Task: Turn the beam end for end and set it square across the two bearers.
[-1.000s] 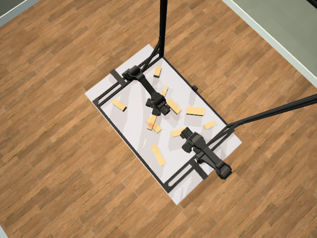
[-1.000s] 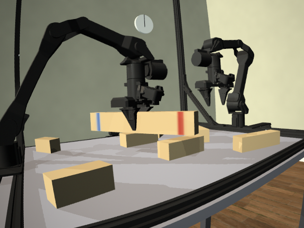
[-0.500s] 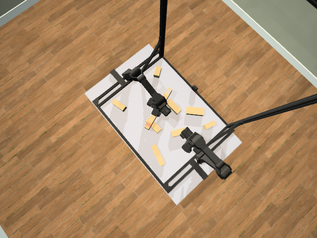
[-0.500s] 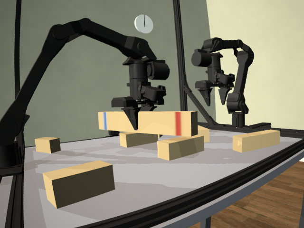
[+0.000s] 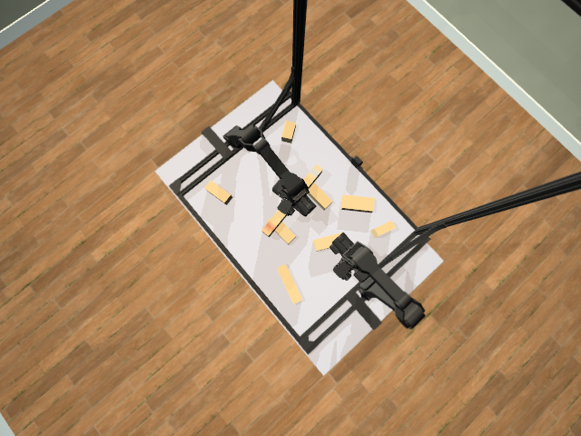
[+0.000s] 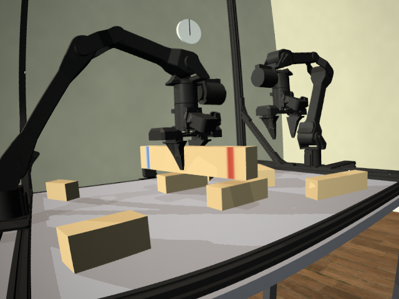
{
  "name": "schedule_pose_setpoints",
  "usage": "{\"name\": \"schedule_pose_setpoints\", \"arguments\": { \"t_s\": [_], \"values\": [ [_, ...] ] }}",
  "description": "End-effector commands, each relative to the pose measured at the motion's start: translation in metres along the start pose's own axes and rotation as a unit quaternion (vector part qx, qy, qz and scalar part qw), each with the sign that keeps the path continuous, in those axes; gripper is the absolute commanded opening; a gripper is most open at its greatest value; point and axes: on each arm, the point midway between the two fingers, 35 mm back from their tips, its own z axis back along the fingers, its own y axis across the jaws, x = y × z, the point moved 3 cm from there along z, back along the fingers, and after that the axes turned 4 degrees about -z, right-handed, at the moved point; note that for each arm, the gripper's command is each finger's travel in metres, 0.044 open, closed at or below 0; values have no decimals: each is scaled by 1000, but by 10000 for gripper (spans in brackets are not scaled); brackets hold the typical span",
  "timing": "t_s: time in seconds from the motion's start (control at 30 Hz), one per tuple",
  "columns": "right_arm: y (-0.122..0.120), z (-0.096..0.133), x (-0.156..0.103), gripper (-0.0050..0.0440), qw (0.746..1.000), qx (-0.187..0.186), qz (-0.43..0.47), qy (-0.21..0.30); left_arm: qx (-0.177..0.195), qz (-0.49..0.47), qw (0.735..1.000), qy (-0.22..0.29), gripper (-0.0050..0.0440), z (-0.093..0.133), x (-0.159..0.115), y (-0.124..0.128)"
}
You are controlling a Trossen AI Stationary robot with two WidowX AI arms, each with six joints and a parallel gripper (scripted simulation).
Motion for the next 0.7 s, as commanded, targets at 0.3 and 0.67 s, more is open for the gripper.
{"name": "schedule_pose_setpoints", "arguments": {
  "t_s": [0.3, 0.67],
  "values": [
    [13, 5, 1, 0, 999, 9, -42, -1, 1, 1, 1000, 0, 440, 0, 0, 0],
    [20, 5, 1, 0, 998, 9, -61, 0, 1, 1, 1000, 0, 440, 0, 0, 0]
  ]
}}
